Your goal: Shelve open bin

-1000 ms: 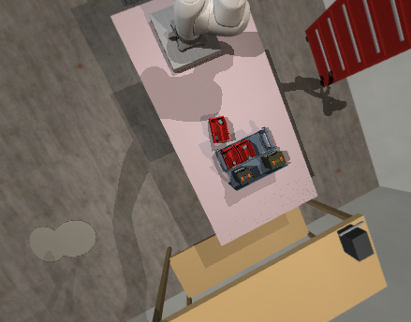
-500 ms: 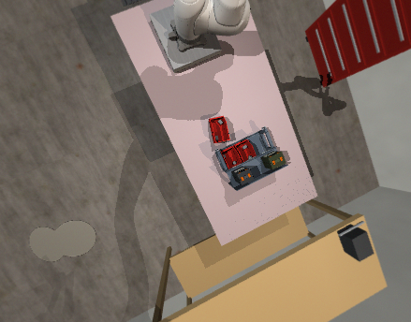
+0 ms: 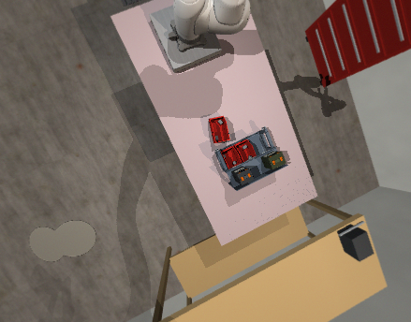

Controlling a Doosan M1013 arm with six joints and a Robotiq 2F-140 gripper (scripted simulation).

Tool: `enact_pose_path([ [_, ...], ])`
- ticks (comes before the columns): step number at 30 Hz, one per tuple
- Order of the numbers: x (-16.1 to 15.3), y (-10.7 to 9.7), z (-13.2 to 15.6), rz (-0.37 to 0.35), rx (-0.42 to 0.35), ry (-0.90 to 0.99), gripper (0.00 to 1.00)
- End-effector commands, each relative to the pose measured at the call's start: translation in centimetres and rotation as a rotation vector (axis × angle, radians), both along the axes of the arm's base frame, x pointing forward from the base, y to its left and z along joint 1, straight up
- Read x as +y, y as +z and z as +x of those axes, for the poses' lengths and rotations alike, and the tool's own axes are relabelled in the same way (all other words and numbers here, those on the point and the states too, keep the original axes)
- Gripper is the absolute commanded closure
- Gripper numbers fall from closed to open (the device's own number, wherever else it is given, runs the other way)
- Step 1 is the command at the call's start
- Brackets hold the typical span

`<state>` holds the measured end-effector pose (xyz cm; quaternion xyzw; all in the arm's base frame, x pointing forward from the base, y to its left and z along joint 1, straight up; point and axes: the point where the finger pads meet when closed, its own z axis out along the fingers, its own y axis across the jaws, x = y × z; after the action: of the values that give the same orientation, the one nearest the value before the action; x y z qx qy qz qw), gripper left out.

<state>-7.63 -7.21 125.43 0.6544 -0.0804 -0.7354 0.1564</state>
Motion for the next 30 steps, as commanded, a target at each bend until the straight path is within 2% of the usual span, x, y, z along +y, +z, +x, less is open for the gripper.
enact_pose_path([
  [1,-0.4,0.0,0.3,0.003,0.006,0.014,0.0],
  [16,-3.2,0.0,2.6,0.021,0.053,0.119,0.0],
  [30,-6.5,-0.3,6.1,0.044,0.11,0.257,0.0],
])
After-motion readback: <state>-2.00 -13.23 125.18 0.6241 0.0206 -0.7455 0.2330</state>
